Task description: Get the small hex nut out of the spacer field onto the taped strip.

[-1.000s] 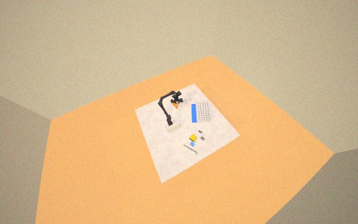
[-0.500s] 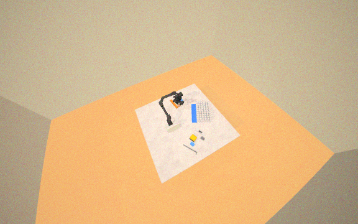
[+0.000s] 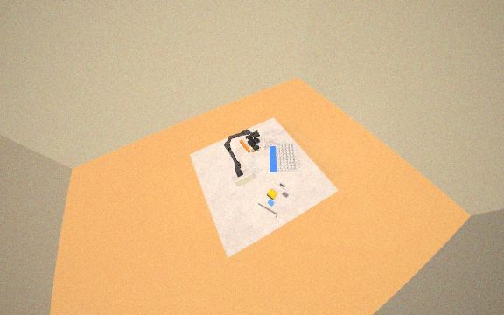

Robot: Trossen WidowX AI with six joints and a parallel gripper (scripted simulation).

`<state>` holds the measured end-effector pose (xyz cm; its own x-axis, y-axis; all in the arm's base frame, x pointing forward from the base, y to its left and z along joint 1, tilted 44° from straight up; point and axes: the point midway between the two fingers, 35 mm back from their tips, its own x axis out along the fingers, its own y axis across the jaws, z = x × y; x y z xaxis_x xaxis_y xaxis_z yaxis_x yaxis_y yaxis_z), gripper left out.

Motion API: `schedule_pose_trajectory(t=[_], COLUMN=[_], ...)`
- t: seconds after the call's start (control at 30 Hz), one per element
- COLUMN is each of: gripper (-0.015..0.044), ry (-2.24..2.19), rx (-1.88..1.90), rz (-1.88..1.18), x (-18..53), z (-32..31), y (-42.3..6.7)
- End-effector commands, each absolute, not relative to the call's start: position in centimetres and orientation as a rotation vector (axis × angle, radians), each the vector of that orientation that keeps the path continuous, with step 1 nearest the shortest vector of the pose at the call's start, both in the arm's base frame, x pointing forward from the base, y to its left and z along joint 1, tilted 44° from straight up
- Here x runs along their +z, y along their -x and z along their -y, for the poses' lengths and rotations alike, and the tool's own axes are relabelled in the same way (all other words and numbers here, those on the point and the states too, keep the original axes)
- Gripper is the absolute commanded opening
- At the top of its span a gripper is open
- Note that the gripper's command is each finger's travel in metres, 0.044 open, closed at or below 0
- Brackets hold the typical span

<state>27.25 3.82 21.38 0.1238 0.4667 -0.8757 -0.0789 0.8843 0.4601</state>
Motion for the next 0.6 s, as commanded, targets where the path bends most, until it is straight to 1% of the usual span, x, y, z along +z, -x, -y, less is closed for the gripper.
schedule_pose_trajectory(t=[0.0,0.37,0.57], gripper=[0.0,0.0,0.0], ry=[-0.416,-0.659,-0.674], rx=[0.298,-0.027,-0.047], rz=[-1.434,-1.503,-1.505], x=[20.6,19.1,18.9], z=[-2.6,0.3,0.4], y=[-27.3,-27.2,-27.3])
